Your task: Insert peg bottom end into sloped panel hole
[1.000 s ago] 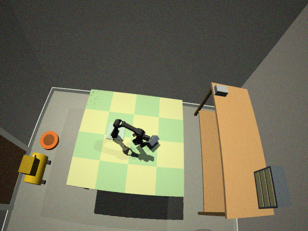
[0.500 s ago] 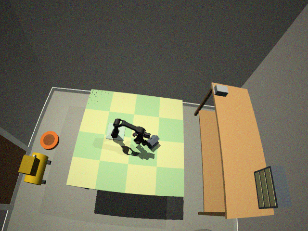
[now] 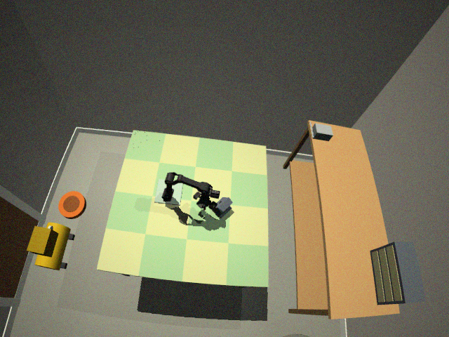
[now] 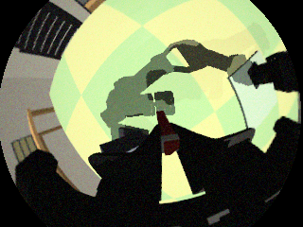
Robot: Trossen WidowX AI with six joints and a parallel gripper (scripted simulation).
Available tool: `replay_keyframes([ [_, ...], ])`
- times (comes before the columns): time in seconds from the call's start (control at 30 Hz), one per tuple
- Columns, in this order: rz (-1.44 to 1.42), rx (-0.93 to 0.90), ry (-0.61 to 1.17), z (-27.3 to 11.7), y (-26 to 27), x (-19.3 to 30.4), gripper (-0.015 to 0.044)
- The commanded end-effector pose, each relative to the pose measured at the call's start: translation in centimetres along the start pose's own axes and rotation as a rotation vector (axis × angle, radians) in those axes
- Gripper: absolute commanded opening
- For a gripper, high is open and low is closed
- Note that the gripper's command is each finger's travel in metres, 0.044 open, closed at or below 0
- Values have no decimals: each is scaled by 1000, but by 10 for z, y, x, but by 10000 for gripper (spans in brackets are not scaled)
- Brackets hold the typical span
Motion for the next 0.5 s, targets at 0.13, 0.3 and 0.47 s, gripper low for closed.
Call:
replay_keyframes([
  [0.13, -82, -36, -20, 1, -6, 8, 0],
  [0.3, -134, -61, -32, 1, -10, 13, 0],
  [0.47, -185, -86, -43, 1, -14, 19, 0],
])
Point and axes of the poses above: the point midway between the two fingers, 35 mm back from their tips, its own z axis out along the fingers, its own y axis across the jaws, x = y × z, the point moved 10 cm from there along -z, back along the fingers, and after that the axes turned 8 degrees about z, right-handed, at the moved point
